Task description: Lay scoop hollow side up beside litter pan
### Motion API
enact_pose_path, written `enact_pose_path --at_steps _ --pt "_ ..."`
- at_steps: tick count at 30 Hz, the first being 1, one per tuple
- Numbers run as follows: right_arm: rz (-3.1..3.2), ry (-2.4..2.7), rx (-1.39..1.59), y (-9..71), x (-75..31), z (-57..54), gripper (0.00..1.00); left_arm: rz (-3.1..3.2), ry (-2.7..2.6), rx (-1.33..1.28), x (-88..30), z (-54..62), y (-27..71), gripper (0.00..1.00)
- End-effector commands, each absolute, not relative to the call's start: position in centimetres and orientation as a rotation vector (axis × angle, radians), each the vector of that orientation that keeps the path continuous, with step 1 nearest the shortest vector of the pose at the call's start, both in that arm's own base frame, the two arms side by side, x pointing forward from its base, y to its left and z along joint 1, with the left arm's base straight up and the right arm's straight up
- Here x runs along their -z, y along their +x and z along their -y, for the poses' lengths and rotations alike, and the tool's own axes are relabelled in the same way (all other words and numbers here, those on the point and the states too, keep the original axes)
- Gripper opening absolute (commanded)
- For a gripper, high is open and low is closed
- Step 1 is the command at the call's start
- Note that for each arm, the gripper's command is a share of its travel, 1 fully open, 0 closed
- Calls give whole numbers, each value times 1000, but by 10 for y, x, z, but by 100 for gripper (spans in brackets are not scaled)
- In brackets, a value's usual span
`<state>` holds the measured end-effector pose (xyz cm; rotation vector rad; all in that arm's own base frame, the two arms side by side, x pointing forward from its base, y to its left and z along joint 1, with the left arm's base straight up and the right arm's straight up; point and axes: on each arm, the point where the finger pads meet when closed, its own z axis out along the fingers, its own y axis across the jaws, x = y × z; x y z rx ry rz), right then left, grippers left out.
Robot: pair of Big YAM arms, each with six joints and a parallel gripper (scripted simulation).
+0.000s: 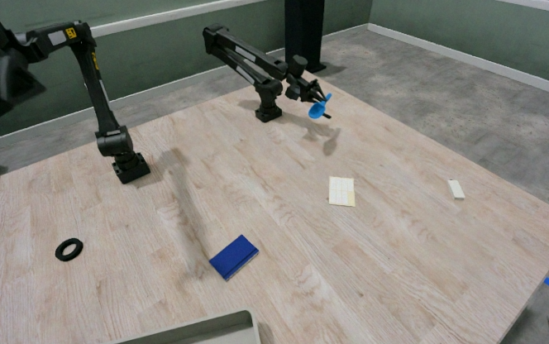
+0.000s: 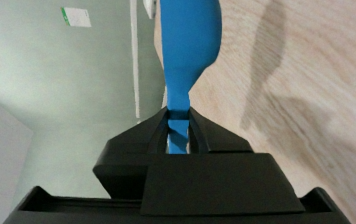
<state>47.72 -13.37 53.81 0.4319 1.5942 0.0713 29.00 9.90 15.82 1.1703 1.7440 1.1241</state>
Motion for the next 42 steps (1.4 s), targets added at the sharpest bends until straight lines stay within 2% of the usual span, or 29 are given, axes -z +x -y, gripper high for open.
enact_pose_path --at_steps 1,10,19,34,42 --pt "-1724 209 -10 459 -515 95 100 -1723 1071 -1104 -200 -86 303 13" --pt "-1913 -323 -135 403 -449 1 100 -1845 963 -1044 -195 -58 306 13" --pt "-1871 -910 -431 301 -386 -95 100 -2027 714 -929 -194 -12 308 13" --pt "-1666 -1082 -713 250 -398 -137 100 -2267 328 -818 -193 68 308 13" --pt "-1636 -1094 -756 246 -397 -141 100 -2379 117 -741 -191 116 310 13"
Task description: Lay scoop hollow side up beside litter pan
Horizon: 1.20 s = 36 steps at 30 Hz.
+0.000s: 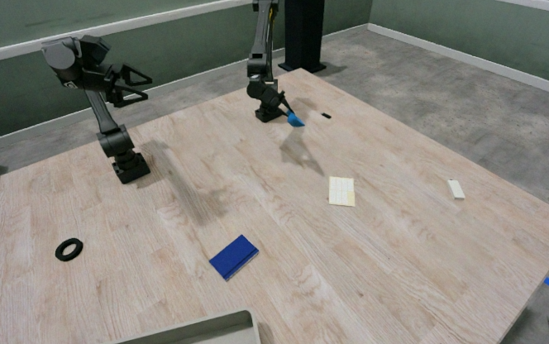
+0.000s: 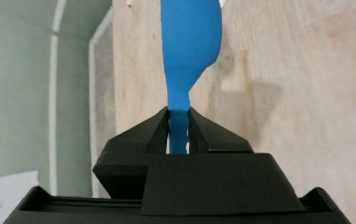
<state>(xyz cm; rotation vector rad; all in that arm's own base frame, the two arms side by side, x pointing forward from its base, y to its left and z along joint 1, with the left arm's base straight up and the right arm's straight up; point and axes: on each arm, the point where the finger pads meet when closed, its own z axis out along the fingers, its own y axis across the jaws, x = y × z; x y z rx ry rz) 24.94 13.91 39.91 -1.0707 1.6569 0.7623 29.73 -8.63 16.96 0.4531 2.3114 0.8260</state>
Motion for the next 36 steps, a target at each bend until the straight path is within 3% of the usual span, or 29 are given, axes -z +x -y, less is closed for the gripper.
enact_pose_path --at_steps 1,14,26,36 --pt "-1633 -1093 -752 246 -400 -140 100 -2396 84 -727 -192 124 310 13" --pt "-1623 -1096 -743 246 -406 -141 100 -2587 -399 -520 -194 231 316 13" --pt "-1627 -1086 -742 248 -410 -139 100 -2730 -1030 -128 -195 377 317 13" --pt "-1627 -1086 -742 248 -410 -139 100 -2775 -1123 -32 -196 410 319 13"
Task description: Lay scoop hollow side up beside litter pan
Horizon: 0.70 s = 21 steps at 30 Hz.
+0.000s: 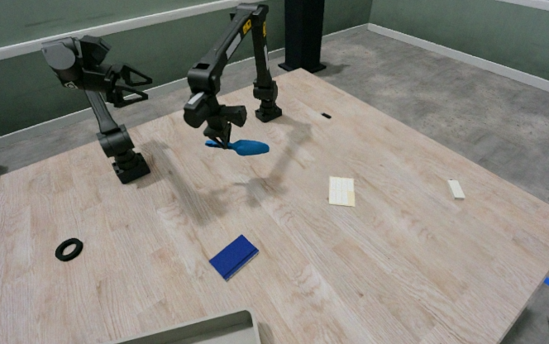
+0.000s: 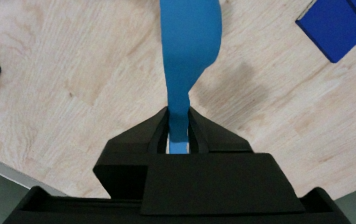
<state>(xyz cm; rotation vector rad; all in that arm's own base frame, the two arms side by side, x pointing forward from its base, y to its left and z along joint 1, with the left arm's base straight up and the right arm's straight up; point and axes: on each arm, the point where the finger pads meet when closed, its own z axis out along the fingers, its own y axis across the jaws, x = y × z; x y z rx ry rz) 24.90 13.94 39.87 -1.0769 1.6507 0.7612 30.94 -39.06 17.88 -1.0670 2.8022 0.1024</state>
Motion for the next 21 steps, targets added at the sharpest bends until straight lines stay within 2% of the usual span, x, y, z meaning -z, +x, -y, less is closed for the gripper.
enact_pose_path --at_steps 1,12,21 --pt "-1627 -1086 -742 248 -410 -139 100 -2783 -1108 -33 -196 410 319 13" --pt "-1651 -1073 -776 246 -401 -143 100 -2785 -1113 -82 -181 402 317 13" --pt "-1792 -925 -717 272 -345 -167 100 -2780 -1113 -53 -191 401 316 13"
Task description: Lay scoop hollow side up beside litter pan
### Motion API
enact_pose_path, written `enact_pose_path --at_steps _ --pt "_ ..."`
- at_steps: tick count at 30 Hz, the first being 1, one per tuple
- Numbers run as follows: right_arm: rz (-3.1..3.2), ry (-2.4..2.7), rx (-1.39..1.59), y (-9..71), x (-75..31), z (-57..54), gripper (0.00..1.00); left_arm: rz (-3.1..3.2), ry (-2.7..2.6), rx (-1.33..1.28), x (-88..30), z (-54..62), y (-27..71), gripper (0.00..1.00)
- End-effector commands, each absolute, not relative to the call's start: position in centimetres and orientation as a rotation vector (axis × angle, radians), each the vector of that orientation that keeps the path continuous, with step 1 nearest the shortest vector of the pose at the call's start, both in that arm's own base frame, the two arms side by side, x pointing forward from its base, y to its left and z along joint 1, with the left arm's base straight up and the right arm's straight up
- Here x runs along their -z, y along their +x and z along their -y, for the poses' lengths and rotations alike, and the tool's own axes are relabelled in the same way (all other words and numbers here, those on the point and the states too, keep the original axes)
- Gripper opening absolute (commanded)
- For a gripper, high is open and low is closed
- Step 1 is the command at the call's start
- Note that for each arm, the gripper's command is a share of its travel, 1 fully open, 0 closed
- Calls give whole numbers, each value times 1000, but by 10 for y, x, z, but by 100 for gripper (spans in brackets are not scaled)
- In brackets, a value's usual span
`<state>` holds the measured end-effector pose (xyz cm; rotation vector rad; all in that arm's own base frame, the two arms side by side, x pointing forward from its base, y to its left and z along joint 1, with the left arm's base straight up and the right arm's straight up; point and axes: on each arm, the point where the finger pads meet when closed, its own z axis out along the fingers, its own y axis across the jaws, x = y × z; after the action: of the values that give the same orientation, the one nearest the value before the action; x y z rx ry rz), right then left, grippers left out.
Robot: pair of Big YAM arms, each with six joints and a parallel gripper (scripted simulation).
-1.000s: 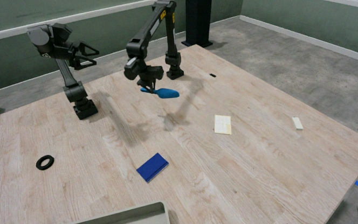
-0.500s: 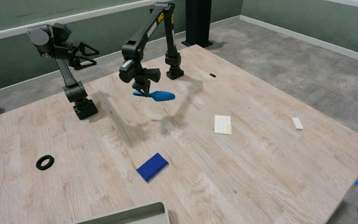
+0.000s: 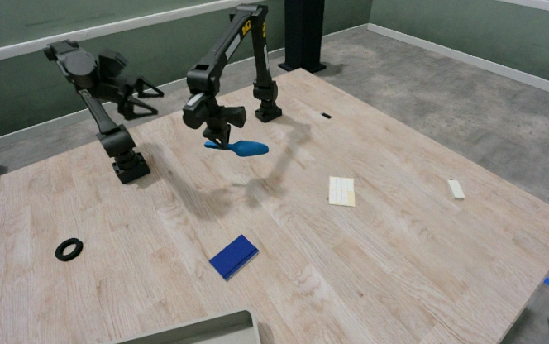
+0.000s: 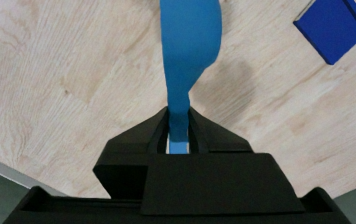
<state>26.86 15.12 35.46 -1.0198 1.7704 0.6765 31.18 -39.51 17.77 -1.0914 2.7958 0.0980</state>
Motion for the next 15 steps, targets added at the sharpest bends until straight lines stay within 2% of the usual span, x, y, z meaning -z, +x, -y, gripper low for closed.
enact_pose_path --at_steps 1,15 --pt "-1804 -901 -701 276 -338 -171 100 -2780 -1113 -53 -191 401 316 13" --pt "-1768 -652 -589 283 -279 -209 100 -2780 -1113 -53 -191 401 316 13"
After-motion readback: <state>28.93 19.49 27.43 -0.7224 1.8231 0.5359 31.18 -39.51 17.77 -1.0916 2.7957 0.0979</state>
